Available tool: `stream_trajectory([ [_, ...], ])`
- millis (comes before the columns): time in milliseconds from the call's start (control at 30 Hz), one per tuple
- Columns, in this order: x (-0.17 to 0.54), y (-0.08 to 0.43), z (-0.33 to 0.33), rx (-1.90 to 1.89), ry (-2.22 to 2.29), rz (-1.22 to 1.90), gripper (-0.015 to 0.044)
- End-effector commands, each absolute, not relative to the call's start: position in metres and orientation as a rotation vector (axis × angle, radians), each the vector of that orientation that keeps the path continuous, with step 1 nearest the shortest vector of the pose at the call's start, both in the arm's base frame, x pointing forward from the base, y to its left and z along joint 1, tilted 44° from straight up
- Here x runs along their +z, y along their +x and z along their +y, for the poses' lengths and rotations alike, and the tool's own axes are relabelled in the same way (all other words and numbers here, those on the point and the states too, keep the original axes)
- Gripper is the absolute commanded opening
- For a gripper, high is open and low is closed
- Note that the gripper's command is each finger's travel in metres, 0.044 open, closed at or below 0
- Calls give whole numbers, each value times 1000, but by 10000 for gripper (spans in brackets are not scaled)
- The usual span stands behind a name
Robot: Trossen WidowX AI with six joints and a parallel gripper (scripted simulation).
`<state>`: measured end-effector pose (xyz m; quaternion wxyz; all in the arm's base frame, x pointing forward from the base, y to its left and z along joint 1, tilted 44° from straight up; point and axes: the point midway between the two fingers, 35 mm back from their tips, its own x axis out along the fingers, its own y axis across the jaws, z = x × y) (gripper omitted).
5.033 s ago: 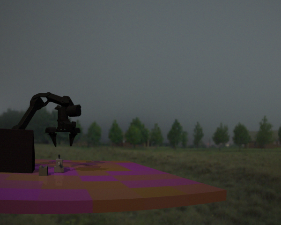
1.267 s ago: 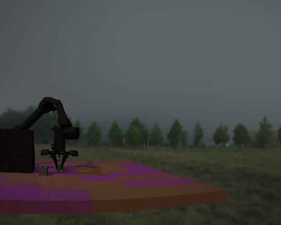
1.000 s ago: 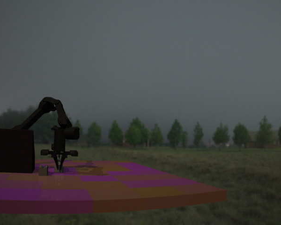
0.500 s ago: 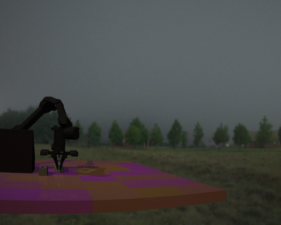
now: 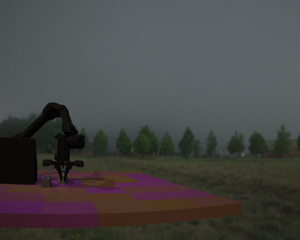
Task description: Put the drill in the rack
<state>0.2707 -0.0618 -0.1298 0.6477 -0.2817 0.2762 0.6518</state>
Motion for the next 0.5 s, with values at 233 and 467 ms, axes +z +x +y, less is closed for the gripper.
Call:
stream_trajectory([
  [233, -131, 271, -63, 1482, -641, 628, 184],
  [467, -130, 271, -61, 1483, -644, 628, 368],
])
